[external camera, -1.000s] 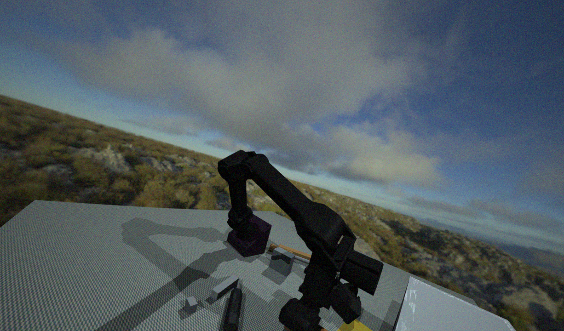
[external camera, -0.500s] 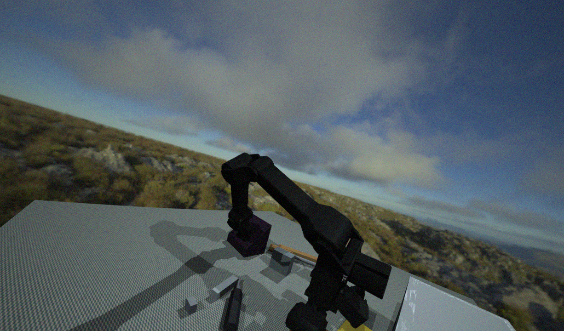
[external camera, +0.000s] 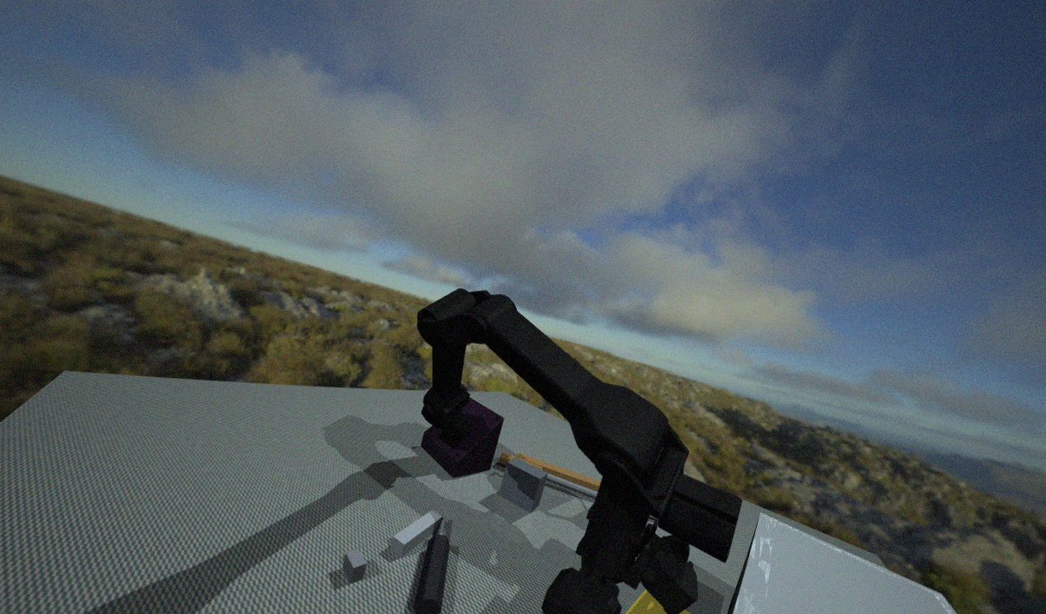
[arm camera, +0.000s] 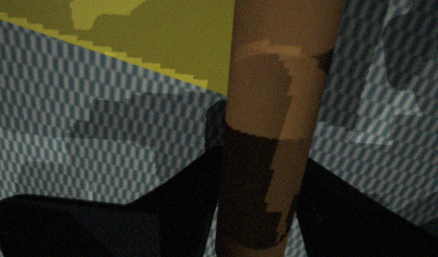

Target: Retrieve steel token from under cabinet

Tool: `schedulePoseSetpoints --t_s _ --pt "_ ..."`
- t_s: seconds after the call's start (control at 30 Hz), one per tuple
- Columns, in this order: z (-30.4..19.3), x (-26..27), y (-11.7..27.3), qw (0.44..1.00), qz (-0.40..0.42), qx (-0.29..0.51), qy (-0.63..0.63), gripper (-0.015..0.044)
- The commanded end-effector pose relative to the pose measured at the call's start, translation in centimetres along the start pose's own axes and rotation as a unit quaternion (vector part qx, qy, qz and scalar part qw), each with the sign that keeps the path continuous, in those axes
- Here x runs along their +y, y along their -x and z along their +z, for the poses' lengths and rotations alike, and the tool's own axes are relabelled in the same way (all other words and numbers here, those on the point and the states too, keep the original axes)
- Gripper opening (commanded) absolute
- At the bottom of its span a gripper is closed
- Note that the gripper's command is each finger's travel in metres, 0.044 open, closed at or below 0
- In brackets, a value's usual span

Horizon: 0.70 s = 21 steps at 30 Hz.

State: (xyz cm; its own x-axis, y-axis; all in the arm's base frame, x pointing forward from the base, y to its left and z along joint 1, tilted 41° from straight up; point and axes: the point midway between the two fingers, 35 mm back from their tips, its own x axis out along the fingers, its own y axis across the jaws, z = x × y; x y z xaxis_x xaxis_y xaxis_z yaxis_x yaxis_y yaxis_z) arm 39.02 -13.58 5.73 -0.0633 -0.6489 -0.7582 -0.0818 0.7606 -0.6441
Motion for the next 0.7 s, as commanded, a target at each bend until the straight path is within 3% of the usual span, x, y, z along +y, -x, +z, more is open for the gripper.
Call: schedulePoseSetpoints --t_s 0.0,0.67 --pt "0.59 -0.06 0.02 1.0 -0.001 -0.001 -0.004 0.0" --pt "0.78 0.09 -0.25 1.0 -0.001 -0.001 -0.004 0.0"
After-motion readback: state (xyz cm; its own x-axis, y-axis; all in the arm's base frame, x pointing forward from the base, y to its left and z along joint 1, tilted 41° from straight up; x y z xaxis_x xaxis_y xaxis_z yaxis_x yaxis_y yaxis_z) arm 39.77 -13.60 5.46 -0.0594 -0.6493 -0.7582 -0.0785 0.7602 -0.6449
